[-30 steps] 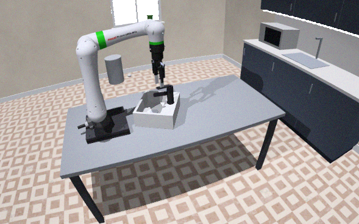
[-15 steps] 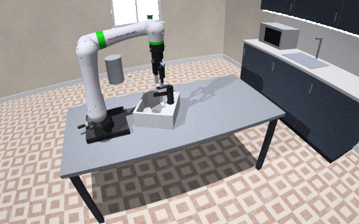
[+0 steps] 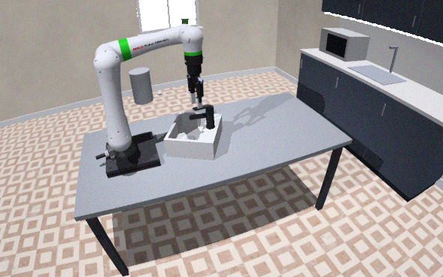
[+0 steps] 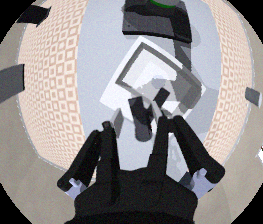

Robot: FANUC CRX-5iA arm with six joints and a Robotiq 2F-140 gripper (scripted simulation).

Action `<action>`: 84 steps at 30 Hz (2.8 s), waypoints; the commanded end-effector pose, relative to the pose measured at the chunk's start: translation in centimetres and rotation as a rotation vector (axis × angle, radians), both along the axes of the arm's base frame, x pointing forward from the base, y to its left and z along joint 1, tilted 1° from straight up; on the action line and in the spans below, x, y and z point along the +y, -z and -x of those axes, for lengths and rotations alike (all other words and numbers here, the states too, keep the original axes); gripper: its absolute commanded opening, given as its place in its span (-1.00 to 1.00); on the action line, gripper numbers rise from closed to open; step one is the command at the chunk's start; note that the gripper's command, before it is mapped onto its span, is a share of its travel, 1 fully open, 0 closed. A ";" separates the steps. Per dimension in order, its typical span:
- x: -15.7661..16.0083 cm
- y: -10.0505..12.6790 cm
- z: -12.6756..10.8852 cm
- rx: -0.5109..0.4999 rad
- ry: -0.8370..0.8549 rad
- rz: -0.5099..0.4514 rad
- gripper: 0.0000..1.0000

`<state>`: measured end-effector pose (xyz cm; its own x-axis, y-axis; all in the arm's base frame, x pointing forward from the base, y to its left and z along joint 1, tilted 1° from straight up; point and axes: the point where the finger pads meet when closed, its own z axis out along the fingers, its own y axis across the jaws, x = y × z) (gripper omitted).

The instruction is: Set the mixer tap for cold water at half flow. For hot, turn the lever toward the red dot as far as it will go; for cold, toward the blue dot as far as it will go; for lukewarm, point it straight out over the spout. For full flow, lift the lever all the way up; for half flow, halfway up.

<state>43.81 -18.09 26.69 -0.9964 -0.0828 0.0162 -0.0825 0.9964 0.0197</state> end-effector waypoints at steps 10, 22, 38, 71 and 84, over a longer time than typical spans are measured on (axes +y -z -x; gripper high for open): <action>0.0 0.9 0.0 0.000 0.000 0.000 -0.21; 0.0 2.5 0.0 0.000 0.000 0.000 -0.21; 0.1 4.3 0.1 0.000 0.000 0.000 -0.21; 0.1 4.8 0.1 0.000 0.000 0.000 -0.21; 0.1 4.8 0.1 0.000 0.000 0.000 -0.21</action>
<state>43.72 -18.00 21.90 -0.9964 -0.0828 0.0162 -0.0825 0.9964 0.0197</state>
